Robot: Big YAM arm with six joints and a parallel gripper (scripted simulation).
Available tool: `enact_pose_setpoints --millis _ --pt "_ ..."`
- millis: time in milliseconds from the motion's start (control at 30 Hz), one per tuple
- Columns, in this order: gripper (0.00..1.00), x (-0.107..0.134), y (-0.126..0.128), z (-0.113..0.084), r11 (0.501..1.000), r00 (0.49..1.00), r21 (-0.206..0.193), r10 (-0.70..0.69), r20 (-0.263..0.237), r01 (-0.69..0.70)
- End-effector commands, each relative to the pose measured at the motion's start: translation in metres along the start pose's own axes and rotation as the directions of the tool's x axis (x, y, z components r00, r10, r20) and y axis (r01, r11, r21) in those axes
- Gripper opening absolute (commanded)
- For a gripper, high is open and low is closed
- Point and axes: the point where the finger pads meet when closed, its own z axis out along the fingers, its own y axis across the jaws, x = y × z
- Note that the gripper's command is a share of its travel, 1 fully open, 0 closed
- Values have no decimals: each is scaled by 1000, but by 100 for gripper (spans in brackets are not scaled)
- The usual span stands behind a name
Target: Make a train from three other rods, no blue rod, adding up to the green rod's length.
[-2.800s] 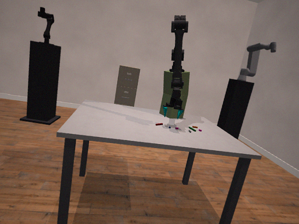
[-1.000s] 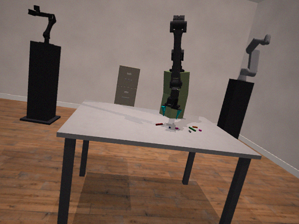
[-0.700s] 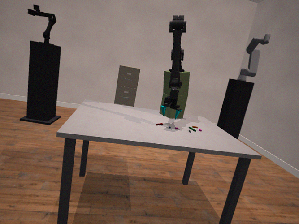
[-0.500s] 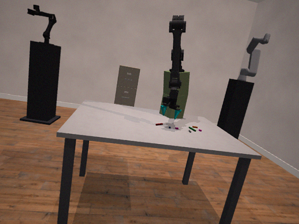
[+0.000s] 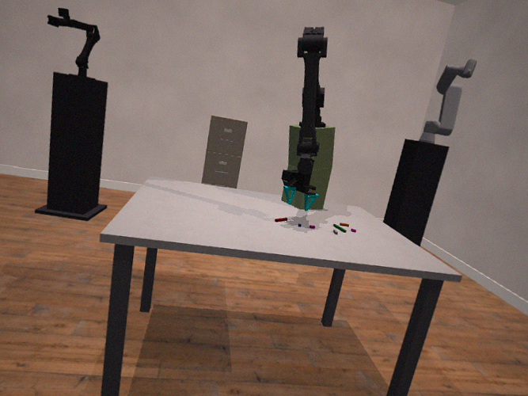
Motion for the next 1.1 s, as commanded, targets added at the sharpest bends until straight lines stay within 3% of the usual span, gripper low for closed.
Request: enact_pose_setpoints --millis 0,100,133,300,333,500,533,767,800,967,1000,1067 --pt "100 0 -10 5 994 994 5 112 0 -112" --pt "100 -2 -8 5 994 994 2 112 4 -112" --pt "100 1 -13 5 979 979 6 205 -1 -205" --pt "100 -3 -10 5 979 979 2 206 4 -206" --pt "100 1 -15 5 955 955 7 297 0 -297" --pt "100 -2 -13 5 955 955 2 298 3 -298" --pt "100 -1 -17 4 922 922 4 386 1 -386" --pt "100 -4 -14 4 922 922 -1 387 5 -387" --pt "100 -3 -18 3 882 882 1 471 4 -471" --pt "100 -6 -16 3 882 882 -4 471 7 -471" --pt "100 -5 -19 1 836 836 -2 549 5 -549" --pt "100 -6 -19 1 836 836 -4 549 7 -549"
